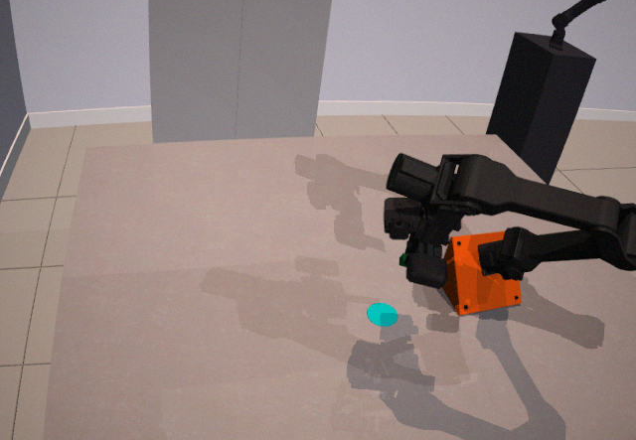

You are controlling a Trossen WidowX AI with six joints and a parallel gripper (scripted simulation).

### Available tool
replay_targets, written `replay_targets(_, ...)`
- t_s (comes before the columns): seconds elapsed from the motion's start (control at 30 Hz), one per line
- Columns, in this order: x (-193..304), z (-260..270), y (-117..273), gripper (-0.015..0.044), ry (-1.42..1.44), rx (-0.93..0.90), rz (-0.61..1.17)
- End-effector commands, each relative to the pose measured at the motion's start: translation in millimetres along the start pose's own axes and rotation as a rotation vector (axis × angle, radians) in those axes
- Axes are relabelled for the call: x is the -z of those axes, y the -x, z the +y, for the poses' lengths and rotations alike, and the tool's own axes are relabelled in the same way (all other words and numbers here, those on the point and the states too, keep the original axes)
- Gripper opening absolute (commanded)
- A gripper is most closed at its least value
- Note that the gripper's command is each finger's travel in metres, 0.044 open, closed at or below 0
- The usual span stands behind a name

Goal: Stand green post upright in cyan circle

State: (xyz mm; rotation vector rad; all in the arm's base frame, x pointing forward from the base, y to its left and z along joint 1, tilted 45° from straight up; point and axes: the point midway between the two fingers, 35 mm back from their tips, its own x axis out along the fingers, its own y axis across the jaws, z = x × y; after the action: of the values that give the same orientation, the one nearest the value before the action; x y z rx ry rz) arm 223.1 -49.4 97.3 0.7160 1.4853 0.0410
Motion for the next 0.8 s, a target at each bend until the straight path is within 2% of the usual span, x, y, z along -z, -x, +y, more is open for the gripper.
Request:
replay_targets(0.0, 3.9, -0.4, -2.3, 0.0023, -0.002, 0.022, -0.015)
replay_targets(0.77, 10.6, -1.0, -5.2, 0.0023, 0.000, 0.103, -0.124)
